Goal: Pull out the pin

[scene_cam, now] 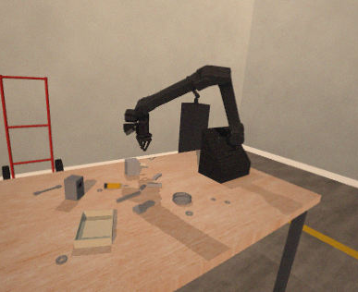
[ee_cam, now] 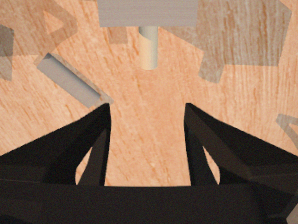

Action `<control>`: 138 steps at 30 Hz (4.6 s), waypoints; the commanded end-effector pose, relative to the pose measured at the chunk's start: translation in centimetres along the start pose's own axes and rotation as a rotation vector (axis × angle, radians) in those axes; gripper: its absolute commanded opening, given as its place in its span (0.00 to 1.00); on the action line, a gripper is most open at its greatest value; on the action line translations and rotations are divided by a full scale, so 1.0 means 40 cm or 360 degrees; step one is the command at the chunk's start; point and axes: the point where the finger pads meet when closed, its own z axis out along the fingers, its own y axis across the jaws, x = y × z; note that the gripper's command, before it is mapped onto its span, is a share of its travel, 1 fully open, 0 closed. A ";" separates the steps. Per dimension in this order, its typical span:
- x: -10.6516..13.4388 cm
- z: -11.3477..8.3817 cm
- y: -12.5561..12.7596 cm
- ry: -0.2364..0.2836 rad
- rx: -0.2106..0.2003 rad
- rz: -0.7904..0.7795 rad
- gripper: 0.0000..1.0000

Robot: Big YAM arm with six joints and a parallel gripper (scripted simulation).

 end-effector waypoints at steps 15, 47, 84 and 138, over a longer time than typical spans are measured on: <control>-0.046 -0.077 -0.014 -0.0101 0.0032 -0.0054 0.44; -0.061 -0.022 -0.011 -0.0122 0.0036 -0.0057 0.44; -0.022 0.092 0.005 -0.0017 0.0015 -0.0022 0.44; -0.017 0.170 0.007 -0.0008 0.0012 -0.0020 0.44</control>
